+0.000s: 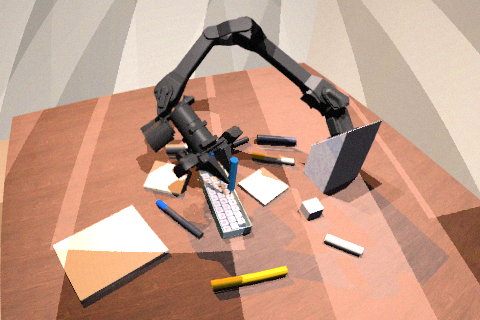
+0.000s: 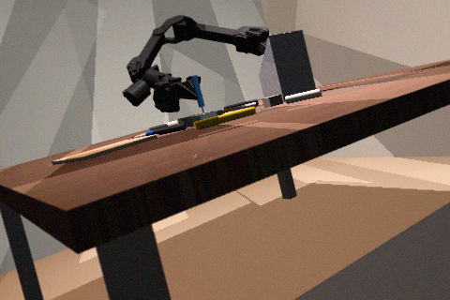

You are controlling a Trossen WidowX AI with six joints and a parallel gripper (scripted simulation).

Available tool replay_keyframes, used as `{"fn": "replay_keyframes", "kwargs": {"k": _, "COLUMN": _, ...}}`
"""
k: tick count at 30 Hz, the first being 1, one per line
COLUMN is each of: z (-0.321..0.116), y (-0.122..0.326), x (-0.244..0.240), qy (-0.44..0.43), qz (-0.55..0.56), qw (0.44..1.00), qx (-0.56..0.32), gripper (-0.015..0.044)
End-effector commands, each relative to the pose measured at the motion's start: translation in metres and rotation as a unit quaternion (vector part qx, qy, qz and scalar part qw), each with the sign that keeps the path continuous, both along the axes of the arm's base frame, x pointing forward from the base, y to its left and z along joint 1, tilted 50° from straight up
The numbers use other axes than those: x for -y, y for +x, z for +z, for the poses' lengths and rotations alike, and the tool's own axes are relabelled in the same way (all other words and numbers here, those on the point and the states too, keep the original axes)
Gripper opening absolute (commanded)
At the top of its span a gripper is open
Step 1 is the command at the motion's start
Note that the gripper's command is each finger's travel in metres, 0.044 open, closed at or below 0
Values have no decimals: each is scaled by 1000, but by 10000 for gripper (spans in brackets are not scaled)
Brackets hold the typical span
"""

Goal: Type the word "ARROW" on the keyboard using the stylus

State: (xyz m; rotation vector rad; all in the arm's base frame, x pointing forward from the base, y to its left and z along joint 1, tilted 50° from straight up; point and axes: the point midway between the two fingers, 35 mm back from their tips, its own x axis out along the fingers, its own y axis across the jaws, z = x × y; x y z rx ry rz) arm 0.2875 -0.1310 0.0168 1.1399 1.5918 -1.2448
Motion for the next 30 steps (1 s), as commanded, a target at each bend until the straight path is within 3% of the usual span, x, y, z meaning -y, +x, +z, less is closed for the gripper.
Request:
{"fn": "replay_keyframes", "kwargs": {"k": 1, "z": -2, "y": 0, "x": 2, "qy": 0, "qz": 4, "qw": 1000, "qx": 1, "gripper": 81}}
{"fn": "replay_keyframes", "kwargs": {"k": 22, "z": -4, "y": 0, "x": 4, "qy": 0, "qz": 4, "qw": 1000, "qx": 1, "gripper": 81}}
{"fn": "replay_keyframes", "kwargs": {"k": 30, "z": 18, "y": 3, "x": -22, "qy": 1, "qz": 4, "qw": 1000, "qx": 1, "gripper": 81}}
